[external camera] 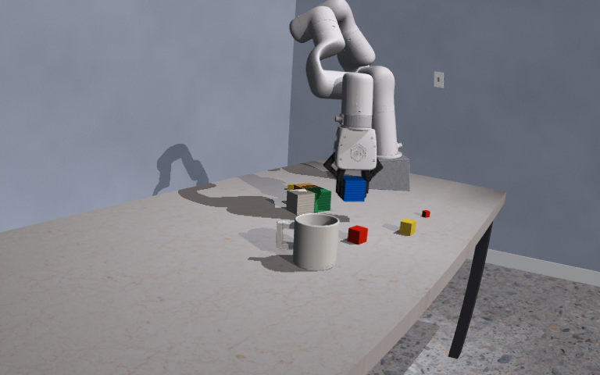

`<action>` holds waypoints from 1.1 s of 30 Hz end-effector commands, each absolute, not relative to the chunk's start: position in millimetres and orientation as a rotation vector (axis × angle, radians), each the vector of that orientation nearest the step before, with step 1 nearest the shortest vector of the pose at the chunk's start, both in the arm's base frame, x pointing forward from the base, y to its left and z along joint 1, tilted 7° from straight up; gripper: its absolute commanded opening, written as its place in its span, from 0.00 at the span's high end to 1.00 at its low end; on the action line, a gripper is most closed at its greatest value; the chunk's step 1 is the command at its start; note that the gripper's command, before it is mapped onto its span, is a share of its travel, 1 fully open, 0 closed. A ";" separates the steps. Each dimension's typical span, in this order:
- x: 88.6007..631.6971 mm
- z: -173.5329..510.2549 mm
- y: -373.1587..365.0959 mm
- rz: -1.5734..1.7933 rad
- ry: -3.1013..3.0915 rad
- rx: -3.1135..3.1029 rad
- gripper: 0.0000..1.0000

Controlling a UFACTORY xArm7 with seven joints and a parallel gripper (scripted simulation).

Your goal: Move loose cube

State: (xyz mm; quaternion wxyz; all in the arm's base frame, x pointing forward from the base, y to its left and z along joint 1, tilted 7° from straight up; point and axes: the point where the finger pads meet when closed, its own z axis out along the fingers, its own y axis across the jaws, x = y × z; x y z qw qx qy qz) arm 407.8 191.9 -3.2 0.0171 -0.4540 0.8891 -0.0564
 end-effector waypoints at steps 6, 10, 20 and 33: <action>407.1 14.7 193.8 -0.173 2.761 -1.411 1.00; 406.6 20.0 194.3 -0.173 2.761 -1.411 1.00; 406.2 25.0 194.7 -0.173 2.761 -1.411 1.00; 424.5 28.8 167.6 -0.173 2.715 -1.507 1.00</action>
